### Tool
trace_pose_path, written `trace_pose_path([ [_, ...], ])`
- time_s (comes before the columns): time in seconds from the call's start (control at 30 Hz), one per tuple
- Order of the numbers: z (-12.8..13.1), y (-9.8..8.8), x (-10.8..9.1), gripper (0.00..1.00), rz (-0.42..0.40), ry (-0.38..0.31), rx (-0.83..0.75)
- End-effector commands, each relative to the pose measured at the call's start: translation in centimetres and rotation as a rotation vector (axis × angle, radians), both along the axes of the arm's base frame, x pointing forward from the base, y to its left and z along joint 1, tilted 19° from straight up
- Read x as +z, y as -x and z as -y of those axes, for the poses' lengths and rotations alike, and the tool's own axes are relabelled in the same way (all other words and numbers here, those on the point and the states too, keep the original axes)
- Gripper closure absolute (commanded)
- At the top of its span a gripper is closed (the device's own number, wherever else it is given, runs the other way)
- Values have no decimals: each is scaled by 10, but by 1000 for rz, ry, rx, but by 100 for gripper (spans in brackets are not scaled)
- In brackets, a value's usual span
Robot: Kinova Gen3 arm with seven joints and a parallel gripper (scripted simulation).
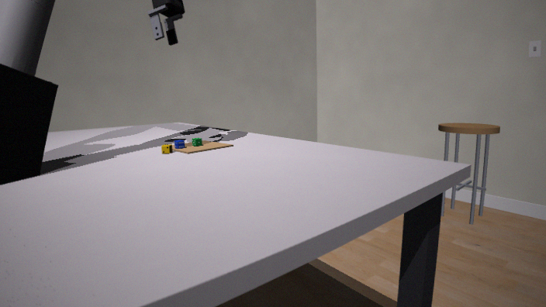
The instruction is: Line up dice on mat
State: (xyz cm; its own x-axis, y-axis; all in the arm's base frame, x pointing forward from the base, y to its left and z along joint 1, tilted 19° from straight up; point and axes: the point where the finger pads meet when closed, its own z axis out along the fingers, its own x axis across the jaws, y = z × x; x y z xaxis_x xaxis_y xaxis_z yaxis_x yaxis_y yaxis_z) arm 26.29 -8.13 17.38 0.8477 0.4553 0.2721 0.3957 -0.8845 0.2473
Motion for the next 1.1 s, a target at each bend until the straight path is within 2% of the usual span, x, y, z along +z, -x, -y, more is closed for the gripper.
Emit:
trace_pose_path([
  [0.0,3,-2,-6,0,6,20,173],
  [0.17,12,-7,-26,0,-15,86,379],
  [0.23,12,-7,-26,0,-15,86,379],
  [0.37,17,-15,-50,0,-35,157,614],
  [0.5,18,-18,-58,0,-40,178,685],
  [0.57,17,-22,-69,0,-46,207,788],
  [0.73,15,-28,-82,0,-52,239,907],
  [0.83,15,-28,-83,0,-52,242,917],
  [0.93,10,-34,-99,0,-56,278,1059],
  [1.07,6,-38,-109,0,-57,302,1154],
])
